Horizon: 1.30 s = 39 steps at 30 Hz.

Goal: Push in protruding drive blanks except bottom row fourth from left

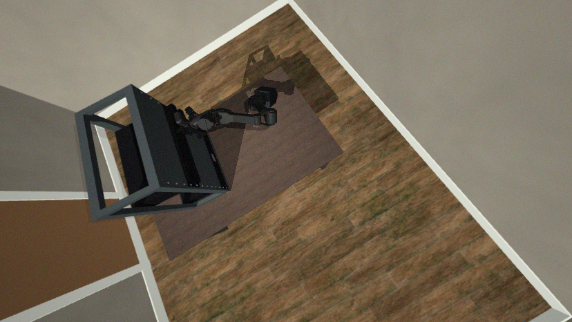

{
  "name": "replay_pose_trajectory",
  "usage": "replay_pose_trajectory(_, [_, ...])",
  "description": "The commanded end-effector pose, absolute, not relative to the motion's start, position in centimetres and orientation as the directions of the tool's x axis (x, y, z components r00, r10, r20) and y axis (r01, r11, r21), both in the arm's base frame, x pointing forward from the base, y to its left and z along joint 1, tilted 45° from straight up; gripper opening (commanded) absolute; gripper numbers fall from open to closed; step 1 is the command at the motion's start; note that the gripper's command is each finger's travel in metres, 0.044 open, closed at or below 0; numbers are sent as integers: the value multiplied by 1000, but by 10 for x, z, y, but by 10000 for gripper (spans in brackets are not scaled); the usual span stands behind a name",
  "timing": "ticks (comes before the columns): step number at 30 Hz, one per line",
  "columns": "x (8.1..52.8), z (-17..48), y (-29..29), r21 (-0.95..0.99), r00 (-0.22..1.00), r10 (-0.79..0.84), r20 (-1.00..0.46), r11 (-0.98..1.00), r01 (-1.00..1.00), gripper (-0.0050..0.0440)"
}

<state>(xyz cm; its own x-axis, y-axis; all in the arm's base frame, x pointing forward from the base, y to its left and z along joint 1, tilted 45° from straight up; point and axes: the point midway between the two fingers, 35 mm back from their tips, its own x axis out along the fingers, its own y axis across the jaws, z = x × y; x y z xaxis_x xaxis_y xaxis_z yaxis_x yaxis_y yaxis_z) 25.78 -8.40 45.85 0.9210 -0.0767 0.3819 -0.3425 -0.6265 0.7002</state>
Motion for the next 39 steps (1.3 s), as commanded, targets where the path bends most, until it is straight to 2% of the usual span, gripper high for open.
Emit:
replay_pose_trajectory(1, [250, 480, -78, 703, 900, -61, 432, -602, -379, 0])
replay_pose_trajectory(39, [255, 488, -77, 703, 900, -61, 432, -602, -379, 0])
